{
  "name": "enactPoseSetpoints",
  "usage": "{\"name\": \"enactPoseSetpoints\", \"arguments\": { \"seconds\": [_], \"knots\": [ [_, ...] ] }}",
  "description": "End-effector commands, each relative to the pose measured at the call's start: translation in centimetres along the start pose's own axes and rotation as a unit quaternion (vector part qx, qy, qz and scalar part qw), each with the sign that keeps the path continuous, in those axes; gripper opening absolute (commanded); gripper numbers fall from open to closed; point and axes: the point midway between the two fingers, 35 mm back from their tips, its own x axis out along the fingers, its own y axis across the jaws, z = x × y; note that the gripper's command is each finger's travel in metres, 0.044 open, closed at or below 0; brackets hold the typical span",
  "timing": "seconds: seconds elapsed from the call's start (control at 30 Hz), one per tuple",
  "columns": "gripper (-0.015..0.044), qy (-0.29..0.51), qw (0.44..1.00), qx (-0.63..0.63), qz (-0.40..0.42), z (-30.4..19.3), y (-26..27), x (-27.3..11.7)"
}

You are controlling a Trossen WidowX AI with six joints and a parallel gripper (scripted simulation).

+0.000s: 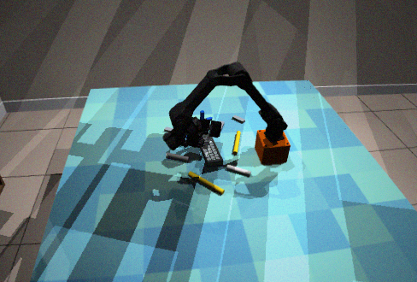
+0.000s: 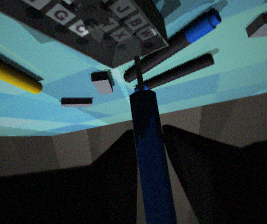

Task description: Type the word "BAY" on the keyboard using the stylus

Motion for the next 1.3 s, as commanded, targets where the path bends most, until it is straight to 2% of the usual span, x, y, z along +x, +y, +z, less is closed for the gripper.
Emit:
{"name": "enactPoseSetpoints", "arguments": {
  "seconds": [0.0,0.2,0.93,1.03,1.27],
  "knots": [
    [0.0000,-0.001,1.000,-0.002,-0.001,0.5,1.3,-1.1],
    [0.0000,0.002,1.000,-0.003,-0.001,1.1,3.5,-2.6],
    [0.0000,0.002,1.000,-0.003,0.000,2.8,3.5,-1.6],
    [0.0079,0.002,1.000,-0.003,0.000,2.9,3.7,-1.6],
    [0.0081,0.002,1.000,-0.003,0.000,3.0,3.7,-1.5]
  ]
}}
